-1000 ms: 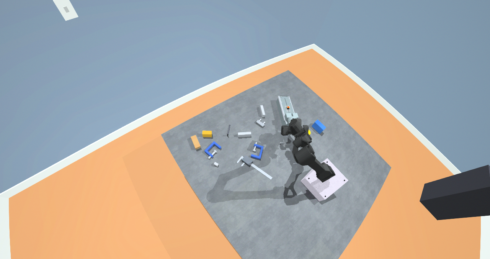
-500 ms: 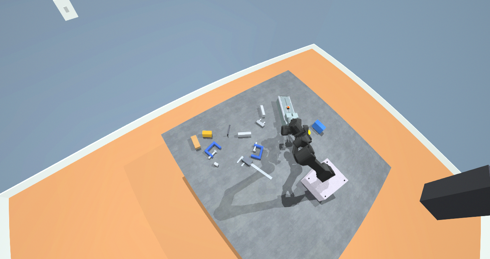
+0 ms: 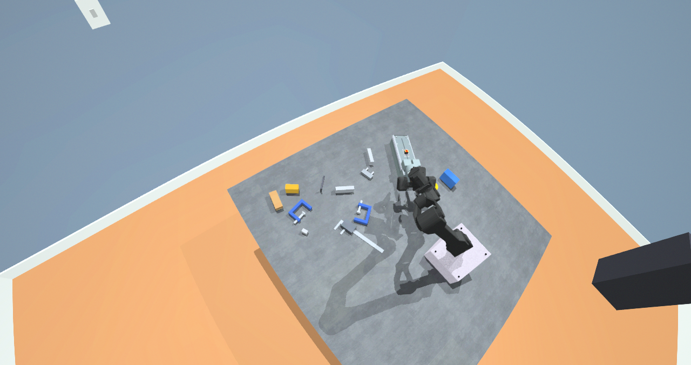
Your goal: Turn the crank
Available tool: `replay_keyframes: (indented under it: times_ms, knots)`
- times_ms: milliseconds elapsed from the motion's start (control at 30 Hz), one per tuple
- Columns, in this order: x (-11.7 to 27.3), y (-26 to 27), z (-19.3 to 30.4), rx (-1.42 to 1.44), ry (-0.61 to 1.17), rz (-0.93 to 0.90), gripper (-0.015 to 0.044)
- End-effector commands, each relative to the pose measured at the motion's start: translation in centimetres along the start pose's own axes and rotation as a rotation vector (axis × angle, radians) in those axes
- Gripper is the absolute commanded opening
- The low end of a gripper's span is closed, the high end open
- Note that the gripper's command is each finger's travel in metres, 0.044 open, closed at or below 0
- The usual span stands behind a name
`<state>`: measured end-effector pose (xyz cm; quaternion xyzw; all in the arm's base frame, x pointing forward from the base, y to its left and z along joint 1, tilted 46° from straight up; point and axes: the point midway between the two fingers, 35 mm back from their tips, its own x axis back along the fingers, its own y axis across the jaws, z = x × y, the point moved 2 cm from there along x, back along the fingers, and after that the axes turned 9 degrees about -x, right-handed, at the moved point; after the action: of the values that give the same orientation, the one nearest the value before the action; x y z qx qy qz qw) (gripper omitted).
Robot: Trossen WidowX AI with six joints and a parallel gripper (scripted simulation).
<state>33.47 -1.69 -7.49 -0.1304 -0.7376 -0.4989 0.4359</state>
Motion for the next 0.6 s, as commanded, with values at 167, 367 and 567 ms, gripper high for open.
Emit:
replay_keyframes:
  times_ms: [167, 367, 567]
  knots:
    - [2.7, 0.6, -3.0, 0.003, -0.010, -0.008, 0.0440]
    - [3.7, 0.7, -3.9, 0.007, -0.012, -0.006, 0.0440]
    - [6.7, 1.0, -7.0, 0.007, -0.012, 0.003, 0.0440]
